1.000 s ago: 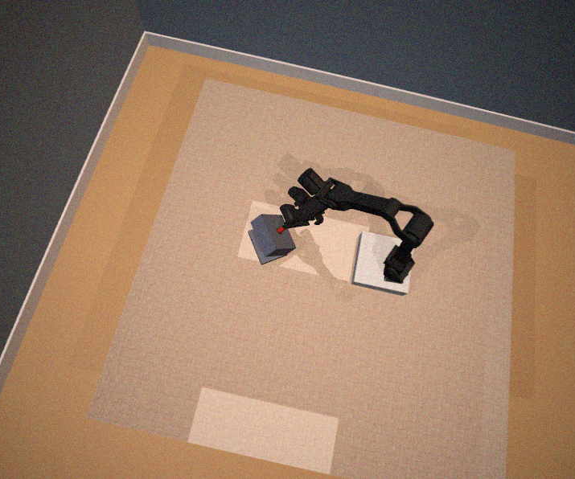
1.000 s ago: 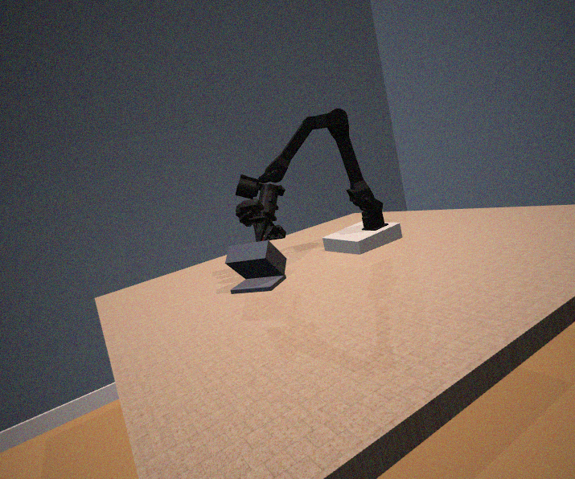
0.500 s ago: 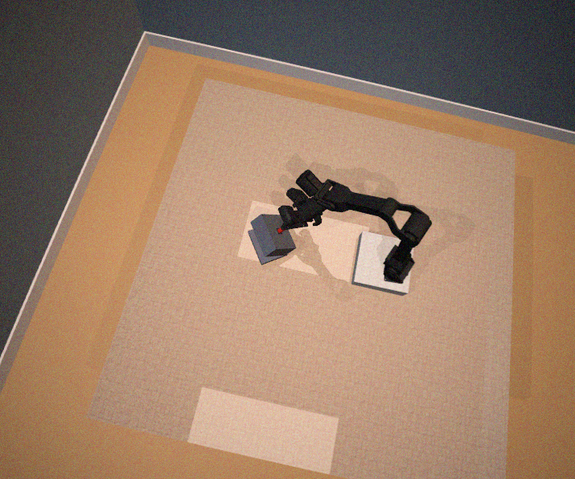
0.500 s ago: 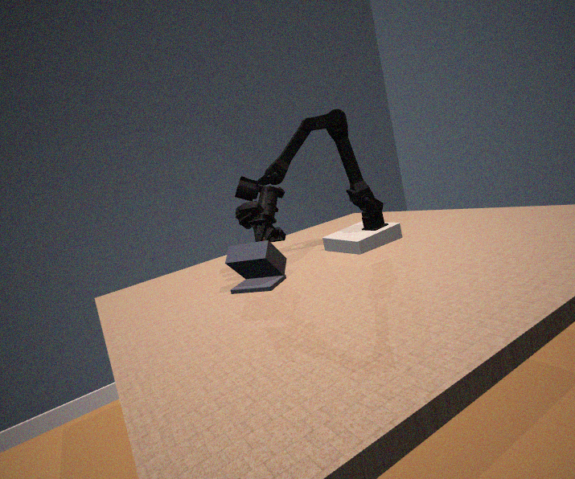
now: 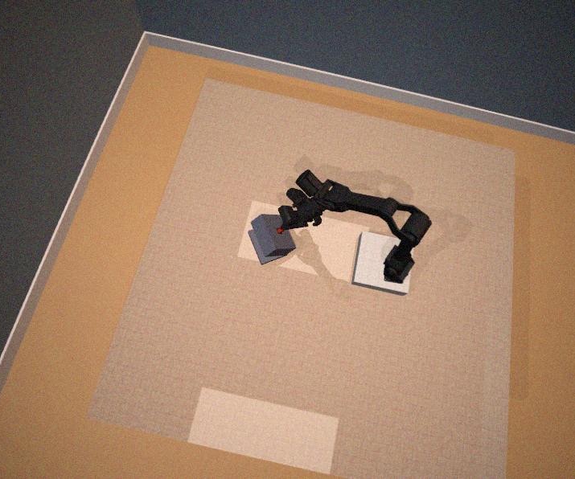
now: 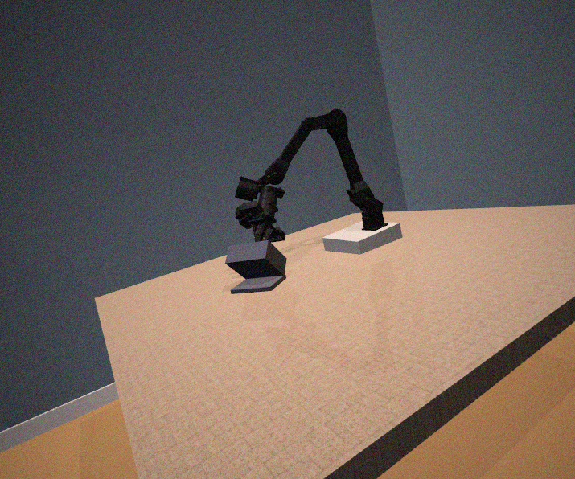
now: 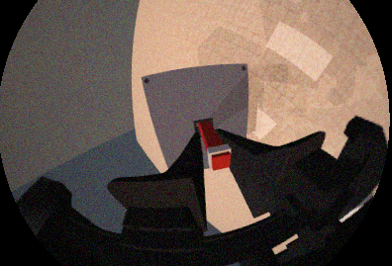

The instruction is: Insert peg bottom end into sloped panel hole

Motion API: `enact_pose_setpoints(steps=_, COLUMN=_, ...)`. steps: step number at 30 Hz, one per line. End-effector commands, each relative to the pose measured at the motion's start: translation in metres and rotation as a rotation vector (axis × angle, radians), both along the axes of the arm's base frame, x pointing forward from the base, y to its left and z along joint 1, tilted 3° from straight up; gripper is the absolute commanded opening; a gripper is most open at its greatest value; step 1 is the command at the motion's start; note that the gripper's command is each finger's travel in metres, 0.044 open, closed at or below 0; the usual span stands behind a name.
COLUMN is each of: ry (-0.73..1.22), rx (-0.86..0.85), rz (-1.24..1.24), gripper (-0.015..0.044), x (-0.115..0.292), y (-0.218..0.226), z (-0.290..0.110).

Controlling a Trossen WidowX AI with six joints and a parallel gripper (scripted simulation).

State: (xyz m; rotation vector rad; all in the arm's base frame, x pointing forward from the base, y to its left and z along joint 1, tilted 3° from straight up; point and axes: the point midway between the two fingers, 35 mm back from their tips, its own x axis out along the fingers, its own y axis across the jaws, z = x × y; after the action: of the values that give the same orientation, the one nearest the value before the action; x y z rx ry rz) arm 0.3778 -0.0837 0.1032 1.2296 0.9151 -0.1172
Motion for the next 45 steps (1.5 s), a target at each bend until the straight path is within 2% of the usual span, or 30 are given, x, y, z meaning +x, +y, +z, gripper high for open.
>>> enact_pose_setpoints(steps=1, ry=0.0, rx=0.0, rz=0.0, gripper=0.0157, x=0.0, y=0.0, z=0.0)
enact_pose_setpoints(steps=12, ry=0.002, rx=-0.001, rz=0.0, gripper=0.044, x=-0.003, y=-0.003, z=0.003)
enact_pose_setpoints(steps=45, ry=0.015, rx=-0.006, rz=-0.004, gripper=0.044, x=-0.045, y=-0.034, z=0.043)
